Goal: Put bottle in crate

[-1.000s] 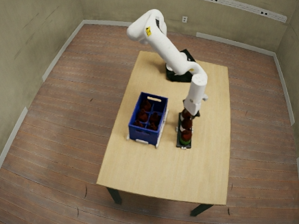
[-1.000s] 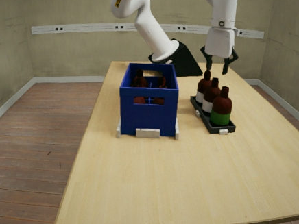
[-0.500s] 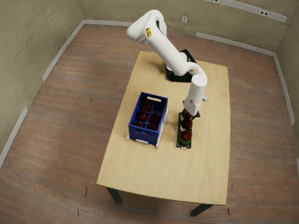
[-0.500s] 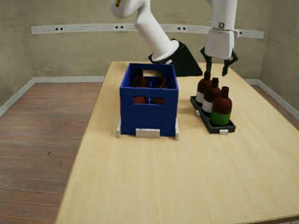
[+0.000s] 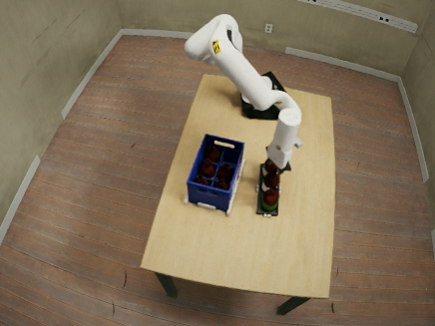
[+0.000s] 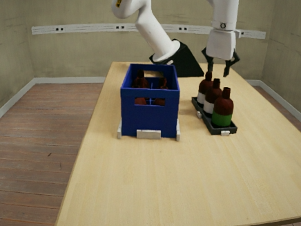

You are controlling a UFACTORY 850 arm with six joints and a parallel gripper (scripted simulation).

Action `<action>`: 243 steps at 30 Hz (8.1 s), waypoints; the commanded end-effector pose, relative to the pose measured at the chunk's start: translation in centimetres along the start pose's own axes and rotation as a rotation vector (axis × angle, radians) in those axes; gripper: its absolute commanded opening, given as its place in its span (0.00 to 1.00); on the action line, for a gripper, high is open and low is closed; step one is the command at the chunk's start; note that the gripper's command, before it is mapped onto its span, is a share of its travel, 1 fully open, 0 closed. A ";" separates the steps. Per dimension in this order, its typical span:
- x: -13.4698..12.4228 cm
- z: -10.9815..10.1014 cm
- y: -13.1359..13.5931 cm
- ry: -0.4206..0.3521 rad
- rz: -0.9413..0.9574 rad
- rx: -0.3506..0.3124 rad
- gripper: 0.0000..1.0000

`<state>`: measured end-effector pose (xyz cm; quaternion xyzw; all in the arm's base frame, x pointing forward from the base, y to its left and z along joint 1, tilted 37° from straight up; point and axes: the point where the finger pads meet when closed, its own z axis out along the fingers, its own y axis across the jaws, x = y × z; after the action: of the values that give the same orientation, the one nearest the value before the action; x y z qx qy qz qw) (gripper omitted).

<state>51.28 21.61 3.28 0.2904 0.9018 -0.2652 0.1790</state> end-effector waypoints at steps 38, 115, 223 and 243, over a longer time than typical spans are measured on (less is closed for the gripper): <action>-0.1 0.1 0.1 0.000 0.001 -0.002 0.65; -0.1 4.0 0.1 0.000 0.001 -0.002 0.00; -0.3 0.0 0.4 0.000 0.001 -0.002 0.00; -0.3 -0.3 0.4 0.000 0.001 -0.002 0.00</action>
<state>51.70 21.77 3.33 0.2904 0.9018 -0.2653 0.1789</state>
